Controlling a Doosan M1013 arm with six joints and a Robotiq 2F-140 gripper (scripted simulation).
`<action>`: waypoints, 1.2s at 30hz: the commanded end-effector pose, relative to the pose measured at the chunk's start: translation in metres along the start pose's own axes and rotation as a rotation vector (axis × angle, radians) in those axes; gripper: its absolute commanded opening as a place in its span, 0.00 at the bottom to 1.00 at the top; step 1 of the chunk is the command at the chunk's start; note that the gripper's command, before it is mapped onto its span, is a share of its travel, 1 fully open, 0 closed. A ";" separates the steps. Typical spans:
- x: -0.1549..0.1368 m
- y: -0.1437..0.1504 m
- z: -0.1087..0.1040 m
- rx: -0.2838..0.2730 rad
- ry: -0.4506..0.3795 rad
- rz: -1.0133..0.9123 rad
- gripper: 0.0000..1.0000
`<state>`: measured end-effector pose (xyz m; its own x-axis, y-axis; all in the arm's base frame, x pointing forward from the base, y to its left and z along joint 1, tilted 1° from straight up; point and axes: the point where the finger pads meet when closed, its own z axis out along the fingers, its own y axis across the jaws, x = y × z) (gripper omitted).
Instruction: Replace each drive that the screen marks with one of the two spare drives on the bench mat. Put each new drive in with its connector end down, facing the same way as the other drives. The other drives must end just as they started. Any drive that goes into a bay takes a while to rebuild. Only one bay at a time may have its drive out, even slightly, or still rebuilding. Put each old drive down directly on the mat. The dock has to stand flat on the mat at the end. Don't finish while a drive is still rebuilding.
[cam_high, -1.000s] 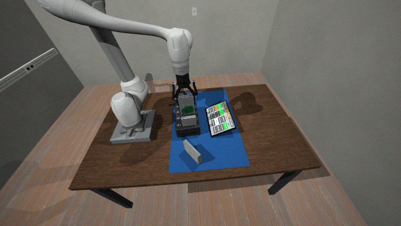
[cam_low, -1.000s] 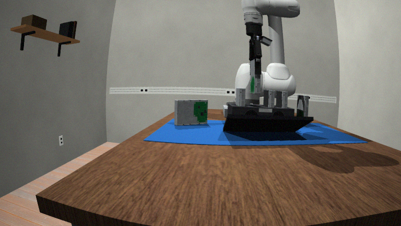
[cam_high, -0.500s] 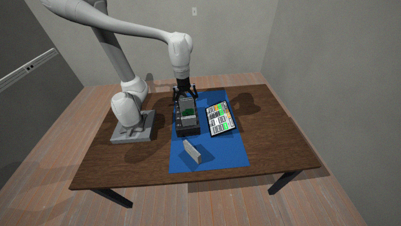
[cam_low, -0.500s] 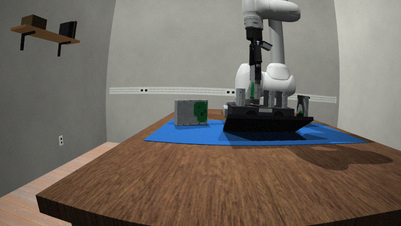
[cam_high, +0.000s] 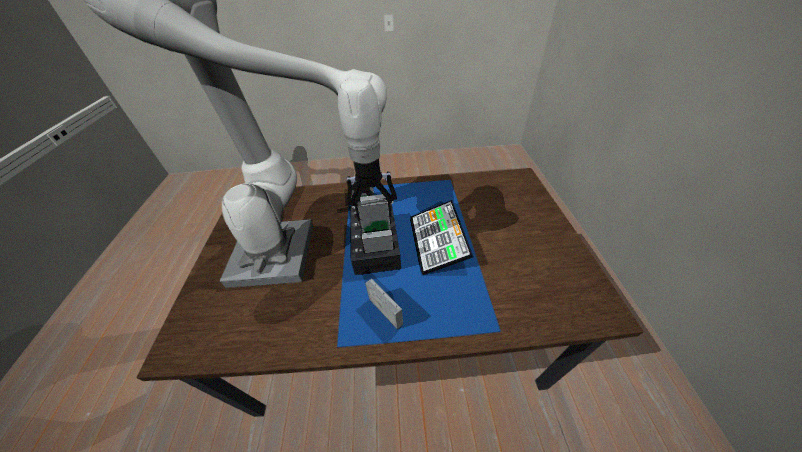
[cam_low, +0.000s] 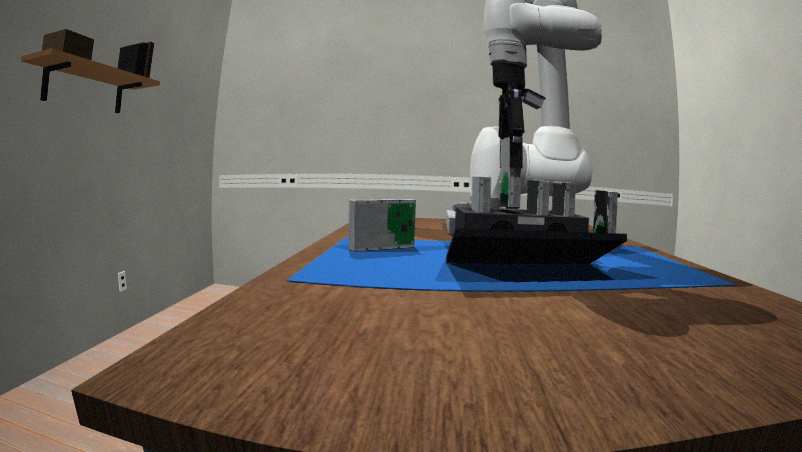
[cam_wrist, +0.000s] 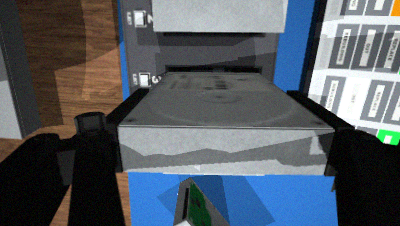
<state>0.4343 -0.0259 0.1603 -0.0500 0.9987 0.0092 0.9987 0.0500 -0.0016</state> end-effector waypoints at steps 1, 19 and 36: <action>0.000 0.000 0.001 -0.001 0.000 0.000 0.10; 0.000 0.001 0.005 -0.001 0.000 0.000 0.10; 0.000 0.001 0.005 -0.001 0.000 0.000 0.10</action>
<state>0.4344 -0.0258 0.1545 -0.0500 0.9987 0.0092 0.9987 0.0500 -0.0015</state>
